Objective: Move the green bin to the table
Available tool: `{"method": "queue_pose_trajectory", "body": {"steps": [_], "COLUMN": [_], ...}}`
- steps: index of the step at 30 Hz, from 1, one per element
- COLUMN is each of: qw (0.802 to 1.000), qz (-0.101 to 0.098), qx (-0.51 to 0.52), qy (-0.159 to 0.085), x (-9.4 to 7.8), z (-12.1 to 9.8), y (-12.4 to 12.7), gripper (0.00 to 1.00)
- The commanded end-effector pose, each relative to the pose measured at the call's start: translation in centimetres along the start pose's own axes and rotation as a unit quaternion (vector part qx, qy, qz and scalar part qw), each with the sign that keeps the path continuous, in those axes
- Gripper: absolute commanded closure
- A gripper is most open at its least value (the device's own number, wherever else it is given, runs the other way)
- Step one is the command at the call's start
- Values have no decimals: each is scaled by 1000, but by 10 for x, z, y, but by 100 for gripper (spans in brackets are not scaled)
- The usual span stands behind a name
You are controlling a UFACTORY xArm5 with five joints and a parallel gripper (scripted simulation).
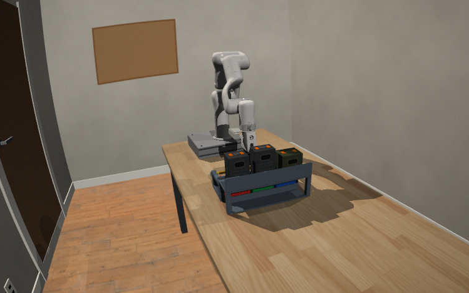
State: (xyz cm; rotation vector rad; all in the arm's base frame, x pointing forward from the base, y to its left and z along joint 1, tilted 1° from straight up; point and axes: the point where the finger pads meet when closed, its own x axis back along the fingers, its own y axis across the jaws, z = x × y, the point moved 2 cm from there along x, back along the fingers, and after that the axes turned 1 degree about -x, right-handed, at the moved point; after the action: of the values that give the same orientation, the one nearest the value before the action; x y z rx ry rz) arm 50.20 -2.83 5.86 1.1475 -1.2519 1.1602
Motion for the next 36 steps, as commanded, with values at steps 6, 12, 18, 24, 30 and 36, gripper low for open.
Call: {"method": "queue_pose_trajectory", "body": {"steps": [6,12,18,24,30,36], "qw": [1000,1000,1000,1000,1000,1000], "qz": [2,2,2,2,2,2], "qx": [0,0,0,0,0,0], "qy": [-2,-2,-2,-2,-2,-2], "x": [-7,-7,-11,-14,-18,-20], "z": [0,0,0,0,0,0], "y": [-1,-1,-1,-1,-1,-1], "gripper": [52,52,52,52,52,52]}}
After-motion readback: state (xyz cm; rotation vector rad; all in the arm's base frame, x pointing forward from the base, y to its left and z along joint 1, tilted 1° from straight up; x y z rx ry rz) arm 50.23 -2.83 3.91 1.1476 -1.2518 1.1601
